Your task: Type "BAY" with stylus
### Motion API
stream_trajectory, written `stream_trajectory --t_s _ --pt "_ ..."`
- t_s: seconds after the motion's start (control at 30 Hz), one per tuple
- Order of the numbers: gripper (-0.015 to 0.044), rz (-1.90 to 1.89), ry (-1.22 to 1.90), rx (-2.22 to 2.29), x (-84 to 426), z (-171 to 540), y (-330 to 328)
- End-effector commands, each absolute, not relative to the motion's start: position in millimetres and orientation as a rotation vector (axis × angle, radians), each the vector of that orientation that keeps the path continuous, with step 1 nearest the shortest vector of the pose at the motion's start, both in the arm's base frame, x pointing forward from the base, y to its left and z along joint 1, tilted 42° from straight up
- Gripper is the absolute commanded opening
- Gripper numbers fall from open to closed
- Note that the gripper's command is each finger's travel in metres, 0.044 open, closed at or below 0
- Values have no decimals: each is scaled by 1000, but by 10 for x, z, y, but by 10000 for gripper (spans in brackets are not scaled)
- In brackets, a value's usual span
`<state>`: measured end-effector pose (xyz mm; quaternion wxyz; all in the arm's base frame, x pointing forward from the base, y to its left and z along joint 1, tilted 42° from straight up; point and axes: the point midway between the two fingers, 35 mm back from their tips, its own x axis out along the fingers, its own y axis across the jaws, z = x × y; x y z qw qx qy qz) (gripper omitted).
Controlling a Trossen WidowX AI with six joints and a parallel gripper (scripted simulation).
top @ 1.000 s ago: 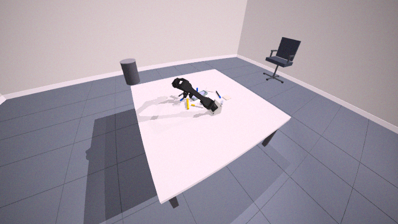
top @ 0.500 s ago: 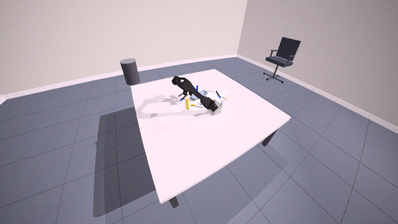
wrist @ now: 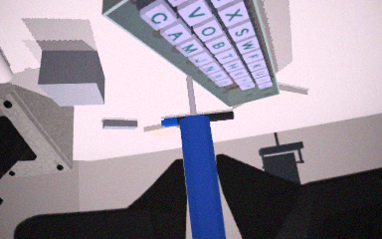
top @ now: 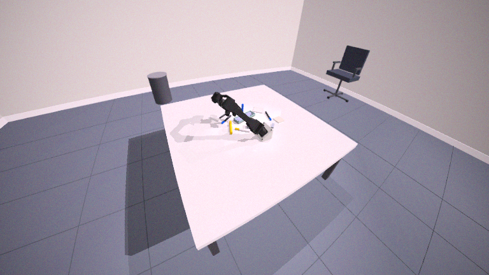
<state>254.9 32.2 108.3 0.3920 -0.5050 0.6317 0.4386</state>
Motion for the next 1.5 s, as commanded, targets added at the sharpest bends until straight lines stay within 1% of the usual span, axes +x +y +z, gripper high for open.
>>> stream_trajectory --t_s 0.0,0.4,0.93,1.03,1.47 --pt "0 1113 1605 -1286 2663 980 211" --pt "0 1109 1610 -1295 3060 512 -374" --pt "0 1109 1610 -1294 3051 363 -251" --pt "79 1109 1609 -1294 3056 342 -238" --pt "81 1109 1609 -1294 3056 305 -206"
